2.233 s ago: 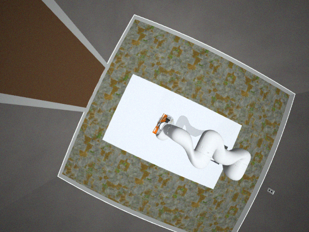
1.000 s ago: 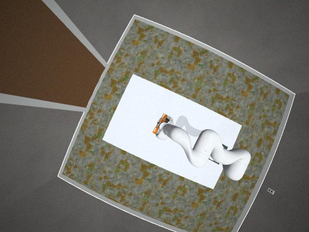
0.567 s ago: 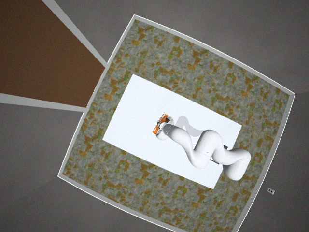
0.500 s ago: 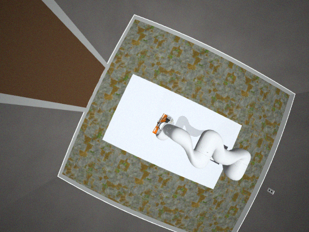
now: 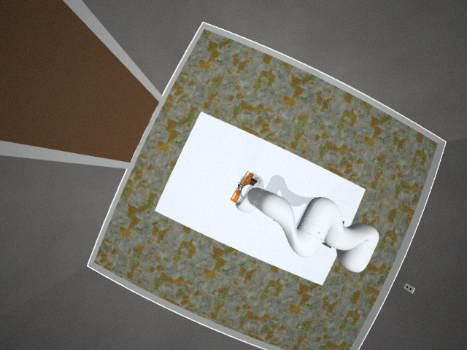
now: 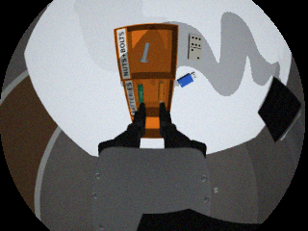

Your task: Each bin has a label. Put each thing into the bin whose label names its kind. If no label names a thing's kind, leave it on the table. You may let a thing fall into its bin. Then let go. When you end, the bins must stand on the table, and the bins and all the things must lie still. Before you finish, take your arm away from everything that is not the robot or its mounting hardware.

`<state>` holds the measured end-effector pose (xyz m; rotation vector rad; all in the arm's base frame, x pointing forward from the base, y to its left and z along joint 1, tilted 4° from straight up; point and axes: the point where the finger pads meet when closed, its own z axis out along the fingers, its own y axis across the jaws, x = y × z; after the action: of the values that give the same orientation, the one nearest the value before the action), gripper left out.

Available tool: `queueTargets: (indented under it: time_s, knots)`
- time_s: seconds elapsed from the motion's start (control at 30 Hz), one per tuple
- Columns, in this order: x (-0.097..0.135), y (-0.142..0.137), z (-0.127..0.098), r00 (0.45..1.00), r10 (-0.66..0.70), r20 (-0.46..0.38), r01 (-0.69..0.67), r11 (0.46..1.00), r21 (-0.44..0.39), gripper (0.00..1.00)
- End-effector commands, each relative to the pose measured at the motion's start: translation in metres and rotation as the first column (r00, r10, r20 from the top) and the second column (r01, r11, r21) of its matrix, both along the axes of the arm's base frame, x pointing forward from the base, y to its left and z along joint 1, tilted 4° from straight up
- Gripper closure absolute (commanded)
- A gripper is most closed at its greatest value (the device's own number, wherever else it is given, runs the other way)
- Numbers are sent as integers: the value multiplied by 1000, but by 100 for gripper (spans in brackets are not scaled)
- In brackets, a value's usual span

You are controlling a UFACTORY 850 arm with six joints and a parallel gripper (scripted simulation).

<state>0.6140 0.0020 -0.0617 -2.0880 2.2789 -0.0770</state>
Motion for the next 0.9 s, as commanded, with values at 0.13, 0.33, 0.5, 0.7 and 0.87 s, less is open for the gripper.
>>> queueTargets:
  time_s: [0.13,0.33,0.5,0.7,0.87]
  knots:
    - [-6,-6,3,1000,24,1,-24,1000,-2,59]
    - [-40,-42,1,1000,24,1,-24,1000,-2,59]
    - [-68,-73,-1,1000,24,1,-24,1000,-2,59]
    - [-88,-94,-2,1000,24,1,-24,1000,-2,59]
    - [-89,-96,-2,1000,24,1,-24,1000,-2,59]
